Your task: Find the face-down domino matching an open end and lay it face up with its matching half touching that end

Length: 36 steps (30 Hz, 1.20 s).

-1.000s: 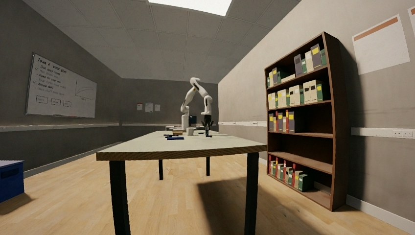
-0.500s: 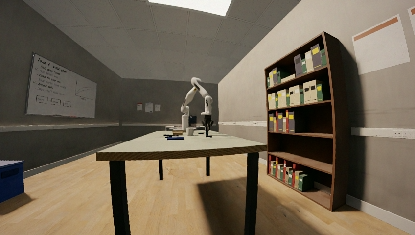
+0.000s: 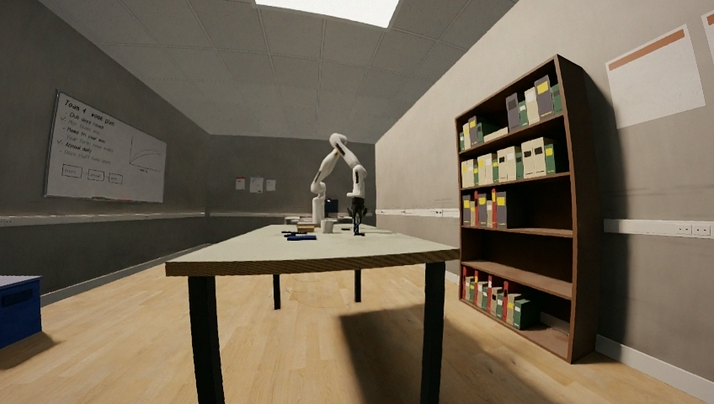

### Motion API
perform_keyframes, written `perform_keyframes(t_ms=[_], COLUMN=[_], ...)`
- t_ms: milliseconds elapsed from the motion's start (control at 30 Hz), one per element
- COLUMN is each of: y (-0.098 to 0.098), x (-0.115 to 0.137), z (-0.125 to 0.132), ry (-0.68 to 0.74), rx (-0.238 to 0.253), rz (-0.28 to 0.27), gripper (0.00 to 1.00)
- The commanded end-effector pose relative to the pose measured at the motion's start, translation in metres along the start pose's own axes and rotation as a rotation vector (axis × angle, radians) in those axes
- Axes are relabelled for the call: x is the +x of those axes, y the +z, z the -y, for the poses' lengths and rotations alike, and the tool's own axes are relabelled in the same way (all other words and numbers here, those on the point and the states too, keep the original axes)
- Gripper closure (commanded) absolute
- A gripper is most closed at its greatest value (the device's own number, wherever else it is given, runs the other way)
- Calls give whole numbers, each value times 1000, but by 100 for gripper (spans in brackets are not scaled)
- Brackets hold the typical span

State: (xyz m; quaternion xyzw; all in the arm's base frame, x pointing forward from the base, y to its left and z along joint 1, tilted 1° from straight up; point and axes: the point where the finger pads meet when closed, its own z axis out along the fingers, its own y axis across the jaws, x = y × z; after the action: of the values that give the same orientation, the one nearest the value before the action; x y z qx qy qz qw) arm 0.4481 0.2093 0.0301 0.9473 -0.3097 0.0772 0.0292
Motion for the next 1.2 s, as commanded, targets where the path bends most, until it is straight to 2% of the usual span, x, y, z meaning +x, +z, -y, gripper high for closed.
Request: perform_keyframes(t_ms=[0, 1167], y=[-1, 9], x=[-2, -34], z=[0, 1], ry=[0, 0], rx=[2, 2], rz=[-3, -3], gripper=[65, 65])
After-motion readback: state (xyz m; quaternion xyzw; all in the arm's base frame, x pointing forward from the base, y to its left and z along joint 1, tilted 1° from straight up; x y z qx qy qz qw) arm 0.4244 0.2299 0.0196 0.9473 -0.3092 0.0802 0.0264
